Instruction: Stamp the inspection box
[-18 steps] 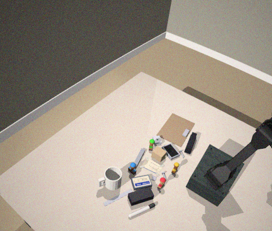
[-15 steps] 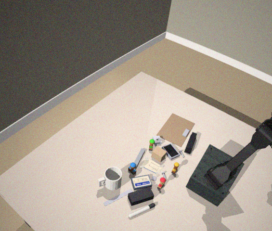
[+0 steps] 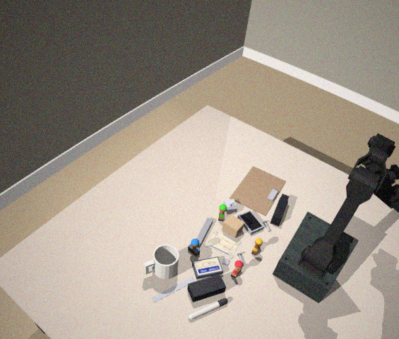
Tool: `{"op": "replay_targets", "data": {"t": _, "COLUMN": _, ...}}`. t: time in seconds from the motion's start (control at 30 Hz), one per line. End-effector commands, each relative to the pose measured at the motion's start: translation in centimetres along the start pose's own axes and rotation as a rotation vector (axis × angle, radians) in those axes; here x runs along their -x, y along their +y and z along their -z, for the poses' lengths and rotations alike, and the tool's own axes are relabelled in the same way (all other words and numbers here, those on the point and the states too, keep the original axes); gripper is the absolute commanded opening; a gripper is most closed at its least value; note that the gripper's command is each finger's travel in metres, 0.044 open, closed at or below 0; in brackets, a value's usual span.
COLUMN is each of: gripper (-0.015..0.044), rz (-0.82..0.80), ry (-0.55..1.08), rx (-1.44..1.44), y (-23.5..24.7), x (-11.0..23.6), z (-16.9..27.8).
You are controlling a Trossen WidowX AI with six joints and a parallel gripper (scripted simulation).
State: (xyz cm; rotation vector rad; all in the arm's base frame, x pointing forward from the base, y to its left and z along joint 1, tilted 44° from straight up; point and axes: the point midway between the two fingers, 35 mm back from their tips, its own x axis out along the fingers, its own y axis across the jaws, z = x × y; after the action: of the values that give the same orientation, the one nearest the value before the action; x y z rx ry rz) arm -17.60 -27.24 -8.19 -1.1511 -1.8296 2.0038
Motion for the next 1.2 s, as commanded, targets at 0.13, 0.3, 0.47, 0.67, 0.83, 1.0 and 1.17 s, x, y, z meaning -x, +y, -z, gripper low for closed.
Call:
{"op": "replay_targets", "data": {"t": 0.13, "gripper": 0.0227, "rz": -0.179, "ry": -0.040, "rx": 0.252, "y": 4.1, "x": 6.6, "z": 3.5}}
{"op": "replay_targets", "data": {"t": 0.3, "gripper": 0.0227, "rz": -0.320, "ry": -0.103, "rx": 0.503, "y": 7.4, "x": 11.8, "z": 7.7}}
{"op": "replay_targets", "data": {"t": 0.47, "gripper": 0.0227, "rz": -0.458, "ry": -0.176, "rx": 0.760, "y": 10.1, "x": 16.7, "z": 12.9}}
{"op": "replay_targets", "data": {"t": 0.67, "gripper": 0.0227, "rz": -0.615, "ry": -0.273, "rx": 1.086, "y": 12.5, "x": 21.8, "z": 20.5}}
{"op": "replay_targets", "data": {"t": 0.83, "gripper": 0.0227, "rz": -0.748, "ry": -0.350, "rx": 1.404, "y": 13.5, "x": 25.2, "z": 27.9}}
{"op": "replay_targets", "data": {"t": 1.0, "gripper": 0.0227, "rz": -0.874, "ry": -0.423, "rx": 1.735, "y": 13.3, "x": 27.6, "z": 35.8}}
{"op": "replay_targets", "data": {"t": 1.17, "gripper": 0.0227, "rz": -0.993, "ry": -0.488, "rx": 2.067, "y": 12.0, "x": 29.1, "z": 43.7}}
